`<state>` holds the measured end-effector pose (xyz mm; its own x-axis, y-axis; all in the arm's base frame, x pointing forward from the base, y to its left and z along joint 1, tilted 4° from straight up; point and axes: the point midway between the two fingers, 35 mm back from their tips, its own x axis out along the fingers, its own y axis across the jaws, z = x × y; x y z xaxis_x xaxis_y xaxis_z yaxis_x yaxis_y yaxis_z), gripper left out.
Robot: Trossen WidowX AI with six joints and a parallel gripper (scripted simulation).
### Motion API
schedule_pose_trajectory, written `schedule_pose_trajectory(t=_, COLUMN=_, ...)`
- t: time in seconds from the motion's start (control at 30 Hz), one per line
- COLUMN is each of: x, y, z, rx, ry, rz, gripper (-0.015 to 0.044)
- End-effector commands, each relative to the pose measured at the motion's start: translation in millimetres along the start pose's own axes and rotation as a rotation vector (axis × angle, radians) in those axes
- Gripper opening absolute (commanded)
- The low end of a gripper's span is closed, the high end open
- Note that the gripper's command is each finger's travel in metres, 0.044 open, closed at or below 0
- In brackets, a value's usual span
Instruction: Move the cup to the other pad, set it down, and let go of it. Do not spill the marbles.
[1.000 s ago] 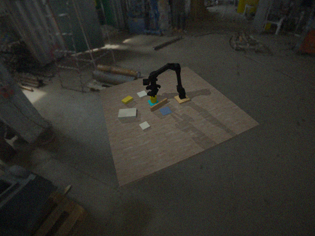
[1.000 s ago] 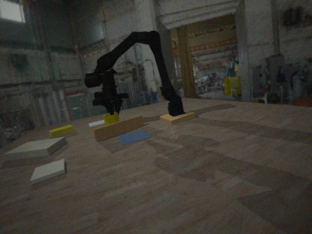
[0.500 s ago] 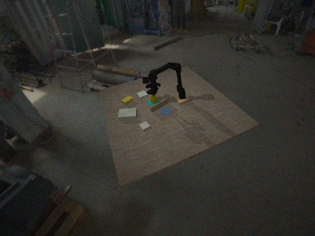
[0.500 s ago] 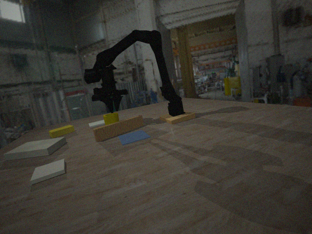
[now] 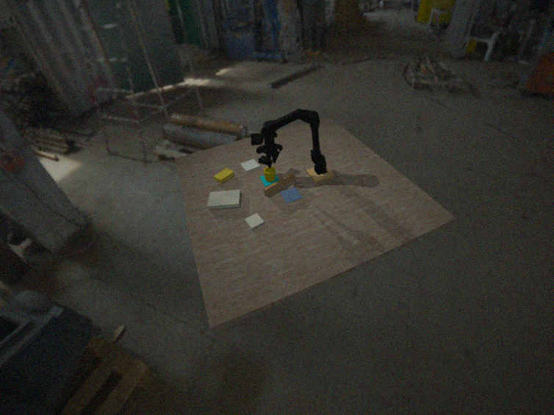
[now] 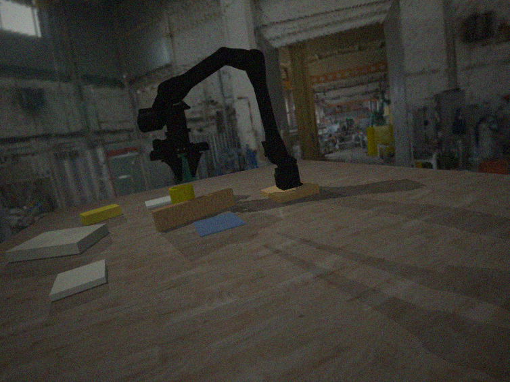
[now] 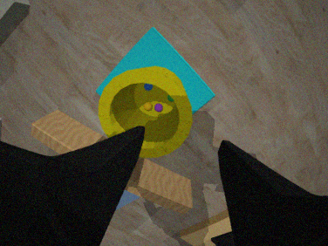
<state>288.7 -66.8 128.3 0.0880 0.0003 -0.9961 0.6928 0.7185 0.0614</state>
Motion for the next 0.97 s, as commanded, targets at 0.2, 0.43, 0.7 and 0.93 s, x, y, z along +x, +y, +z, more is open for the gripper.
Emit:
schedule_pose_trajectory(t=0.2, x=-7.3, y=0.3, z=0.7, rx=0.0, ry=0.0, rz=0.0, gripper=0.044)
schedule_pose_trajectory(t=0.43, x=-31.0, y=0.5, z=1.3, rx=-0.002, ry=-0.002, rz=0.003, gripper=0.044)
schedule_pose_trajectory(t=0.7, x=-56.3, y=-0.3, z=1.2, rx=-0.004, ry=-0.003, rz=0.005, gripper=0.044)
schedule_pose_trajectory(t=0.93, x=-59.8, y=-1.5, z=1.4, rx=0.0, ry=-0.005, rz=0.002, gripper=0.044)
